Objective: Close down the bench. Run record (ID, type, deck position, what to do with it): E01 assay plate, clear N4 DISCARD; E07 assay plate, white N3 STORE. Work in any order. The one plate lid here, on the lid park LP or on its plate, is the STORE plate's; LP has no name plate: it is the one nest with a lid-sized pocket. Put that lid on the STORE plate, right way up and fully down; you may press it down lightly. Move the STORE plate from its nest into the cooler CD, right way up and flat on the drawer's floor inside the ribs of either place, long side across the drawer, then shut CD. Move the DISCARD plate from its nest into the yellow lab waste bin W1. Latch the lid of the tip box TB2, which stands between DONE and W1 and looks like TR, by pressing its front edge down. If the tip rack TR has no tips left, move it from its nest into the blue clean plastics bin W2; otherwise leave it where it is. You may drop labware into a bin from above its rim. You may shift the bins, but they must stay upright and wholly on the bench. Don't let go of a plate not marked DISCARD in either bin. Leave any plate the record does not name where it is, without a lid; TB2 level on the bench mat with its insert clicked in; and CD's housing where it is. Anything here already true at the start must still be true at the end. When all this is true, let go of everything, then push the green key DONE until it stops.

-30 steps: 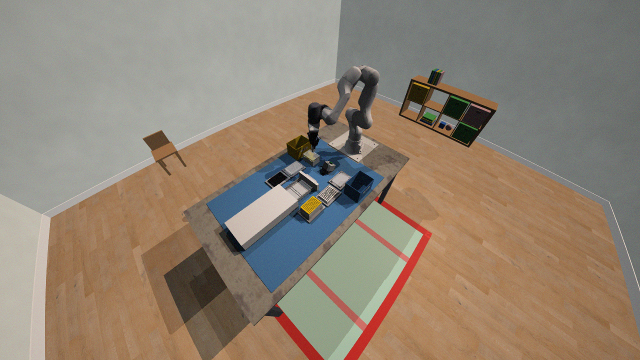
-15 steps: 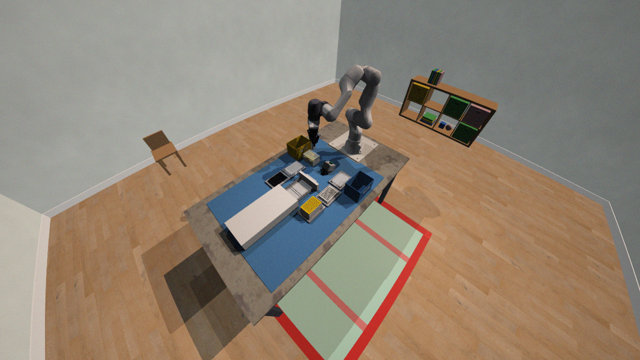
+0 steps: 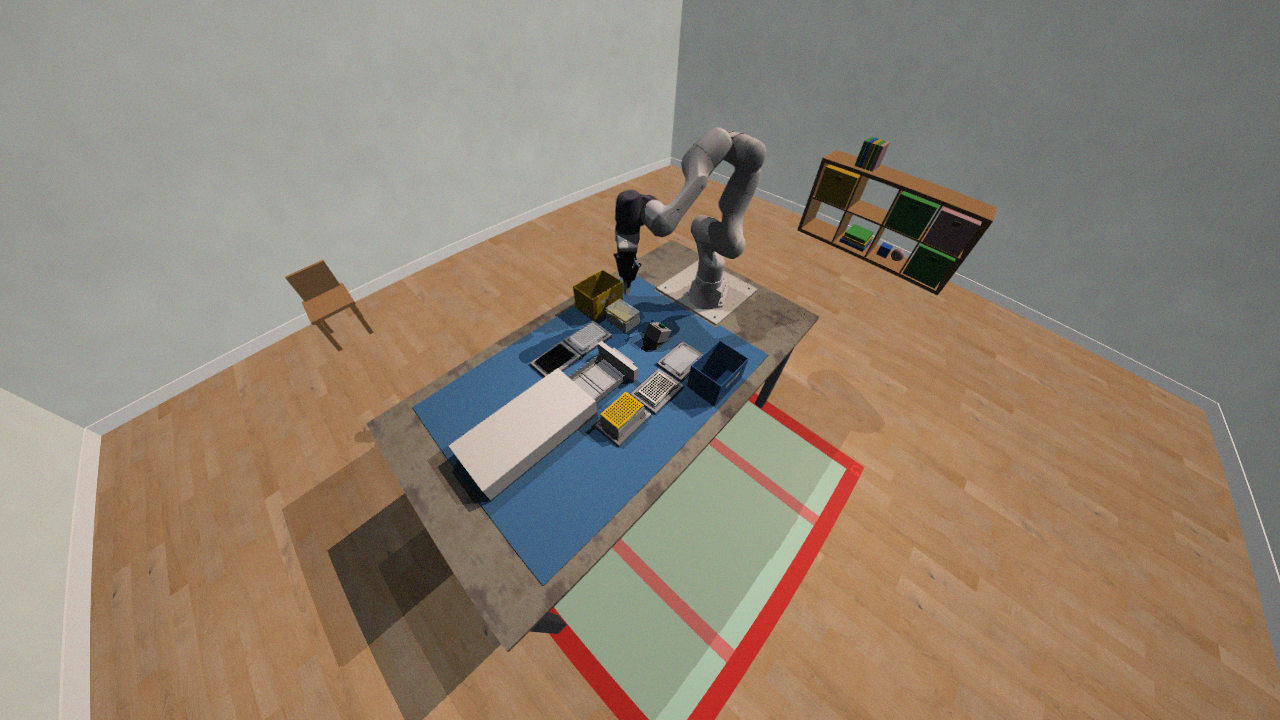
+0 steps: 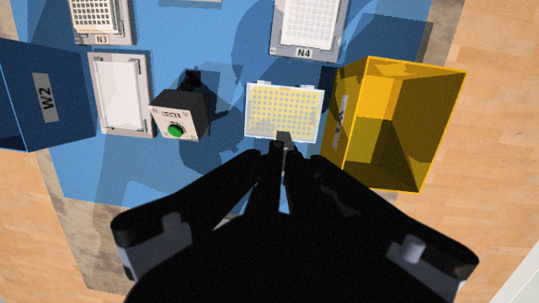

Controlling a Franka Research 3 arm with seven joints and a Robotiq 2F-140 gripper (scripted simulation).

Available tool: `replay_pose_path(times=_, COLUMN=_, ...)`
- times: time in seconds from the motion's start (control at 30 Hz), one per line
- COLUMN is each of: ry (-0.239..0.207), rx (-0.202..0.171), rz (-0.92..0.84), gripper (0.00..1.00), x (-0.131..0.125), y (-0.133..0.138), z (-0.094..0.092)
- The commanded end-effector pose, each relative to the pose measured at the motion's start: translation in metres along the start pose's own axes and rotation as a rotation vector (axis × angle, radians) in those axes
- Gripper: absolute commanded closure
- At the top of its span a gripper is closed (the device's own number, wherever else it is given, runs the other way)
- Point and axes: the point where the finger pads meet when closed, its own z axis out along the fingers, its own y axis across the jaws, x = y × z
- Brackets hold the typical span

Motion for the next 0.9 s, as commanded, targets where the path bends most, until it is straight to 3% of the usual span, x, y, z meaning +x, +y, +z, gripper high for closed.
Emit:
replay_pose_path(times=0.0, ry=-0.012, rx=0.002, rz=0.006, gripper=1.00, x=-0.004, y=0.000, z=-0.006)
replay_pose_path(times=0.67, ry=-0.012, rx=0.002, rz=0.006, gripper=1.00, x=-0.004, y=0.000, z=-0.006)
replay_pose_path(times=0.7, ry=-0.012, rx=0.002, rz=0.006, gripper=0.34, x=-0.003, y=-0.004, z=-0.006)
replay_pose_path(times=0.87, ry=-0.012, rx=0.002, rz=0.006, gripper=0.34, x=-0.001, y=-0.024, z=-0.005)
